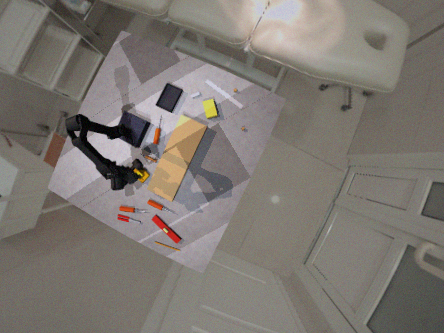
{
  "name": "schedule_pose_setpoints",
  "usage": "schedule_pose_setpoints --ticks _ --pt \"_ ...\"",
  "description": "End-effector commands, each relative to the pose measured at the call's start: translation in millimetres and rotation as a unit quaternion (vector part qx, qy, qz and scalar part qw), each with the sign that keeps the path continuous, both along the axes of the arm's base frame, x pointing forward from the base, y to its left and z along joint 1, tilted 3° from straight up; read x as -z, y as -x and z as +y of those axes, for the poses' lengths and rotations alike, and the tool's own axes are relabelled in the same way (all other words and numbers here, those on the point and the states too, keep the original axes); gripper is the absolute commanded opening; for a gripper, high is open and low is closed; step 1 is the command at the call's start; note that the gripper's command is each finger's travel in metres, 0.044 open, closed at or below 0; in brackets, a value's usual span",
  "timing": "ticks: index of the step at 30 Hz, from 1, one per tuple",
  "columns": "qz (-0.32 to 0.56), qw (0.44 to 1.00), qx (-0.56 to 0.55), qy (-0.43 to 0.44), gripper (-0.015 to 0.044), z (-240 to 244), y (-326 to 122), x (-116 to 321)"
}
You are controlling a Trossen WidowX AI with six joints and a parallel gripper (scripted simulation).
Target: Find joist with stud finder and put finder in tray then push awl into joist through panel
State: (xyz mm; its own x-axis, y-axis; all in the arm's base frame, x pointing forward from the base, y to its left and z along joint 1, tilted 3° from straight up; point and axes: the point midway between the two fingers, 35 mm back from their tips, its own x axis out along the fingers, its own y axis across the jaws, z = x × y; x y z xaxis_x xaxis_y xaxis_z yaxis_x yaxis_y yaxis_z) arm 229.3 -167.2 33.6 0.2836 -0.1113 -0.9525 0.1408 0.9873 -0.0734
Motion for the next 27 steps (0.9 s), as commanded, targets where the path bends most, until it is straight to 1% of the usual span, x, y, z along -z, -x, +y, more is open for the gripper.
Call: schedule_pose_setpoints --ticks 1,6,10,27 --pt "0.002 1.000 0.000 -0.004 0.0440 1.8 2.1 9.6" --pt "0.002 1.000 -0.001 -0.004 0.0440 1.8 2.5 15.3" --pt "0.002 1.000 -0.001 -0.004 0.0335 1.8 2.5 15.3" --pt "0.002 1.000 -0.001 -0.004 0.0222 1.8 2.5 15.3"
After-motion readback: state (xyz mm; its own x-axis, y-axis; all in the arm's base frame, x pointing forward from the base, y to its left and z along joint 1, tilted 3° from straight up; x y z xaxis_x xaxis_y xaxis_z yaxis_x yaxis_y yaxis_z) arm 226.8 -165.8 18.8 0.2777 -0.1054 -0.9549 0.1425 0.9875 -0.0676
